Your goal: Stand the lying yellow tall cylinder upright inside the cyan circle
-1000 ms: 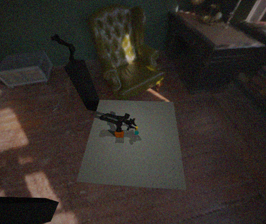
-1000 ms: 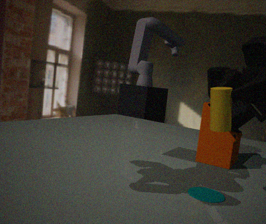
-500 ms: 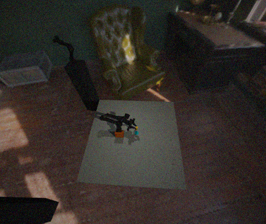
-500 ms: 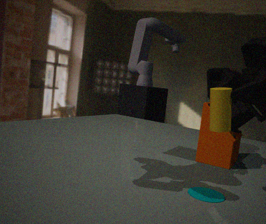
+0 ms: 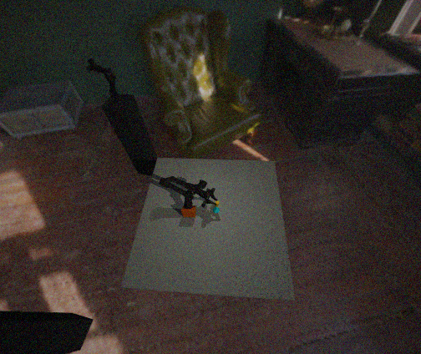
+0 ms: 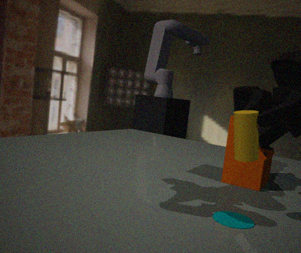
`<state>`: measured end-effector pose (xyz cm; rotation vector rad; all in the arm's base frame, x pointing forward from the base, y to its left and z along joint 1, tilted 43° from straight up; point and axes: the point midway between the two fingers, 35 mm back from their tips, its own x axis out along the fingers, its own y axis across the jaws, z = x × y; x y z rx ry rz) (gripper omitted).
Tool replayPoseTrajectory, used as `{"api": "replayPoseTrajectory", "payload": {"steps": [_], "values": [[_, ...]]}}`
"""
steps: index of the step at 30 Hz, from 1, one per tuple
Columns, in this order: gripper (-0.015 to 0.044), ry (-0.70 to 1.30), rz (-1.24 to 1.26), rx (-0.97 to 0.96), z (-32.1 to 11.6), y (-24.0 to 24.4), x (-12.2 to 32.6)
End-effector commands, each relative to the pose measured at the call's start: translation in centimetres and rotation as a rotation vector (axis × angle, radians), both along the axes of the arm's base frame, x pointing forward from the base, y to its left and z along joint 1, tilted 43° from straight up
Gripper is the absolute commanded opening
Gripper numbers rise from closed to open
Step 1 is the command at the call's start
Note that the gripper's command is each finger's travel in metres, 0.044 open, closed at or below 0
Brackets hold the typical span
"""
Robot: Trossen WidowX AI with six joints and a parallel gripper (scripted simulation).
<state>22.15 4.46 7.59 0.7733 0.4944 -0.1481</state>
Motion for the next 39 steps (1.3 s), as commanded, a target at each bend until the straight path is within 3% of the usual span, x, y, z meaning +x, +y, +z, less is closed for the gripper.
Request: {"api": "replayPoseTrajectory", "payload": {"steps": [1, 39], "values": [[0.0105, 0.019, -0.012, -0.003, -0.9, 0.3, 0.0], [0.0105, 0.022, -0.067, -0.034, -4.9, 4.2, -1.2]]}}
